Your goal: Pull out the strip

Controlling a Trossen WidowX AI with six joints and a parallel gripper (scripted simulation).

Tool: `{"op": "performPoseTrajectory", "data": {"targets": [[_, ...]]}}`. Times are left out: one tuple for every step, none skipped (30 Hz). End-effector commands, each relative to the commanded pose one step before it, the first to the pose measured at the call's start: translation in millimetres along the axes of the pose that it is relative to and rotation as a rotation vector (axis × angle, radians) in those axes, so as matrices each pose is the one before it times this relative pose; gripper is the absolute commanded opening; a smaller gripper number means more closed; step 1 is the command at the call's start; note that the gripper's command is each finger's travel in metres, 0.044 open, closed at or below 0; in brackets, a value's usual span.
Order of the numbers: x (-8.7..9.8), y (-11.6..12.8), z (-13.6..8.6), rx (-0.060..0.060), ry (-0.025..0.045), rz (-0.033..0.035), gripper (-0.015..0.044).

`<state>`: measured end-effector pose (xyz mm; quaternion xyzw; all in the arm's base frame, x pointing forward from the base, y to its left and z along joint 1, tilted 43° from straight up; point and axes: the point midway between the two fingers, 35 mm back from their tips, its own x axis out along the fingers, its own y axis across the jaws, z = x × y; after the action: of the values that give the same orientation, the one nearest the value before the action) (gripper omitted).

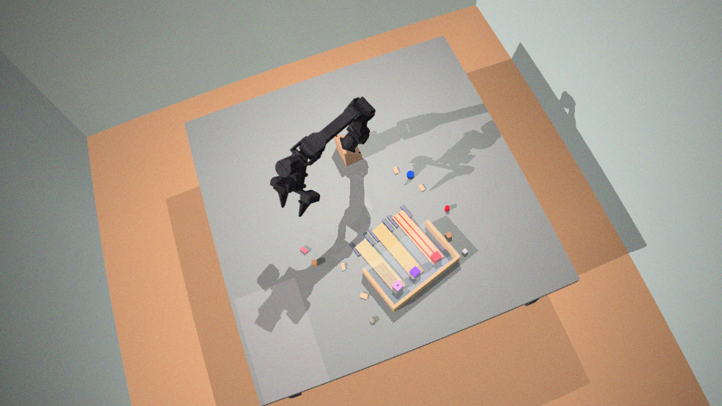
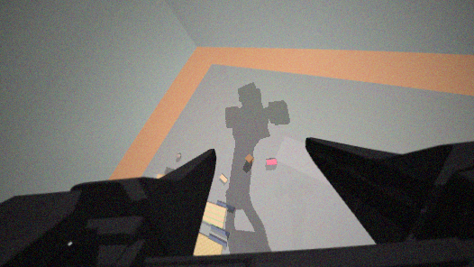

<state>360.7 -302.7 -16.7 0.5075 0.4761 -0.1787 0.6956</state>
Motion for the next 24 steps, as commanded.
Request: {"op": "performPoseTrajectory", "data": {"targets": [[-0.10, 2.33, -1.21, -0.0064, -0.00115, 0.00408, 0.0400], [-0.29, 6.95, -3.70, -0.0193, -0.00336, 0.01230, 0.0400], [-0.44, 11.51, -6.33, -0.0322, -0.00528, 0.02074, 0.0400], [-0.42, 13.88, -7.88, -0.0391, -0.00589, 0.02558, 0.0400], [-0.28, 13.81, -8.04, -0.0392, -0.00533, 0.02604, 0.0400], [-0.15, 13.74, -8.20, -0.0393, -0.00479, 0.02650, 0.0400], [-0.03, 13.66, -8.35, -0.0393, -0.00426, 0.02696, 0.0400], [0.07, 13.58, -8.50, -0.0393, -0.00376, 0.02743, 0.0400], [0.17, 13.50, -8.64, -0.0393, -0.00327, 0.02790, 0.0400], [0.26, 13.42, -8.77, -0.0393, -0.00281, 0.02838, 0.0400], [0.38, 12.85, -8.60, -0.0374, -0.00248, 0.02731, 0.0400], [0.43, 12.79, -8.73, -0.0374, -0.00208, 0.02781, 0.0400], [0.48, 12.70, -8.85, -0.0373, -0.00169, 0.02827, 0.0400], [0.51, 12.62, -8.97, -0.0372, -0.00133, 0.02873, 0.0400], [0.54, 12.53, -9.07, -0.0371, -0.00099, 0.02918, 0.0400], [0.56, 12.45, -9.18, -0.0370, -0.00067, 0.02964, 0.0400], [0.57, 12.37, -9.27, -0.0369, -0.00037, 0.03009, 0.0400], [0.57, 12.29, -9.36, -0.0368, -0.00010, 0.03054, 0.0400], [0.57, 12.21, -9.45, -0.0366, 0.00016, 0.03098, 0.0400], [0.56, 12.07, -9.48, -0.0363, 0.00039, 0.03125, 0.0400], [0.35, 11.00, -8.50, -0.0349, 0.00099, 0.03061, 0.0400], [0.36, 10.60, -8.23, -0.0336, 0.00106, 0.02987, 0.0400], [0.30, 7.82, -6.05, -0.0247, 0.00083, 0.02220, 0.0400], [0.20, 4.70, -3.61, -0.0148, 0.00052, 0.01340, 0.0400]]}}
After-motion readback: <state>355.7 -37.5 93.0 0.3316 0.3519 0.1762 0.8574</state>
